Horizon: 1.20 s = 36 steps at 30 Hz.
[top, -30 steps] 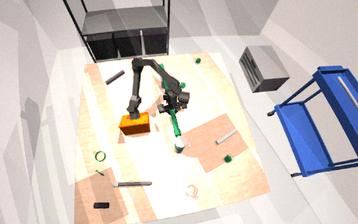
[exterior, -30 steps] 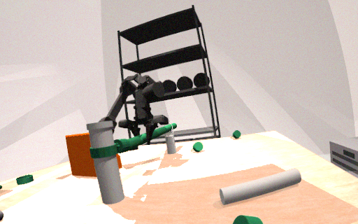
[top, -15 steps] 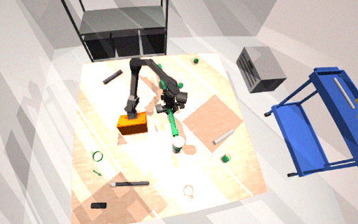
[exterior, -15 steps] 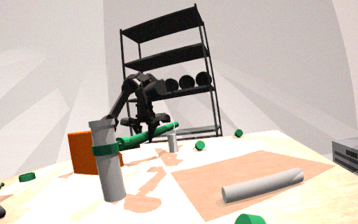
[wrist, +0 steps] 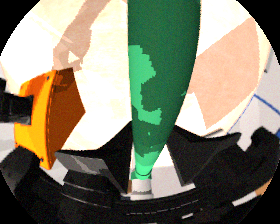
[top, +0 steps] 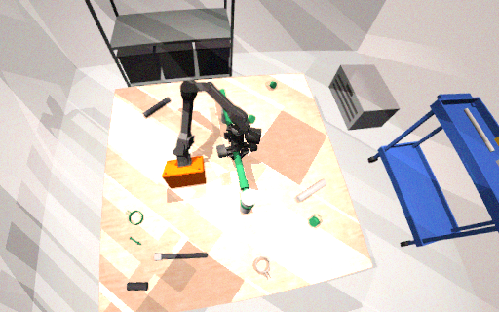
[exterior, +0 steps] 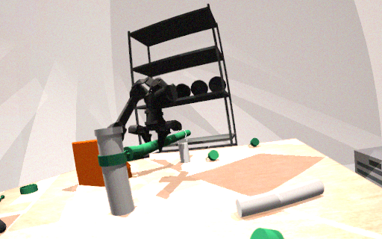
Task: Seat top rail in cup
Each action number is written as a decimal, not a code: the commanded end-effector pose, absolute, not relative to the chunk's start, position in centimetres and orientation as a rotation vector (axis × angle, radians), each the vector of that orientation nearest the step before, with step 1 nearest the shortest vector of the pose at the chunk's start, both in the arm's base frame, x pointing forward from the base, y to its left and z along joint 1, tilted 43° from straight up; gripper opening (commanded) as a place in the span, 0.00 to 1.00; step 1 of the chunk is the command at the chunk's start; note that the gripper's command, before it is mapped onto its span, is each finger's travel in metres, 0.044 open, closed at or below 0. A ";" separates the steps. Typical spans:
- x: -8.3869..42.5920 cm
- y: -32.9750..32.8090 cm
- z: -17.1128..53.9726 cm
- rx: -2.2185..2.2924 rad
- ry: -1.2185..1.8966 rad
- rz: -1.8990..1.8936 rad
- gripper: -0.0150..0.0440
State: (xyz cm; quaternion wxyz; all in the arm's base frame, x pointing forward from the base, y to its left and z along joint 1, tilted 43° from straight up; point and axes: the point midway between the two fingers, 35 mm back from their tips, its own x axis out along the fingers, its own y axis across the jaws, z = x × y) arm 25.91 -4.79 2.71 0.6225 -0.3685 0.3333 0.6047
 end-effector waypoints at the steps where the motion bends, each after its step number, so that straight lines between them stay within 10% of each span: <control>1: 25.9 -5.2 2.7 -0.856 0.774 1.383 0.25; 36: 25.9 -5.0 2.8 -0.849 0.767 1.390 0.25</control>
